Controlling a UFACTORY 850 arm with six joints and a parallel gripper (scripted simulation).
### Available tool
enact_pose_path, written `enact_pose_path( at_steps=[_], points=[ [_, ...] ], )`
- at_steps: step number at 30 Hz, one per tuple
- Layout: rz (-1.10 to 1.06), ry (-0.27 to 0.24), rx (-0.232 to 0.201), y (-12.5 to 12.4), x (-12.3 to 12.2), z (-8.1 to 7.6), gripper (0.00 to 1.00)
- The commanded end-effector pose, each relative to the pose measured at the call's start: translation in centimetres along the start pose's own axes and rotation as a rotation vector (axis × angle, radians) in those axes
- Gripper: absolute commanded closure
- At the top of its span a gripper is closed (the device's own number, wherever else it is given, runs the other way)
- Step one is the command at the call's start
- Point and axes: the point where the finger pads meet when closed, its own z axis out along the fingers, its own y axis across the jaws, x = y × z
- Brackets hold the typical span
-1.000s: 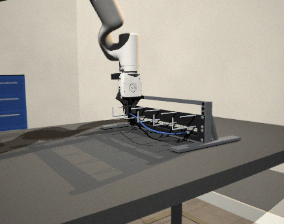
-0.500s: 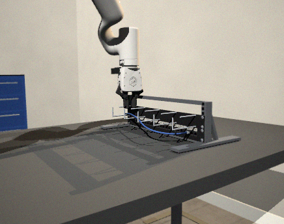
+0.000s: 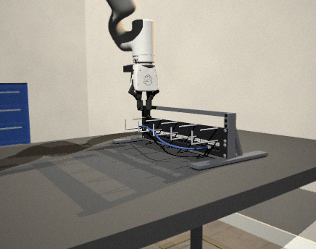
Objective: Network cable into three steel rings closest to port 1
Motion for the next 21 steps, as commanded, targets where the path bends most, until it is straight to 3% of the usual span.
enact_pose_path(
  at_steps=[1, 12, 13, 21],
  points=[
    [0.000, 0.001, -0.003, 0.09, 0.02, -1.09, 0.65],
    [0.000, 0.001, -0.003, 0.09, 0.02, -1.60, 0.65],
    [0.000, 0.001, -0.003, 0.09, 0.02, -1.60, 1.00],
    [0.000, 0.001, -0.003, 0.09, 0.02, -1.60, 1.00]
  ],
)
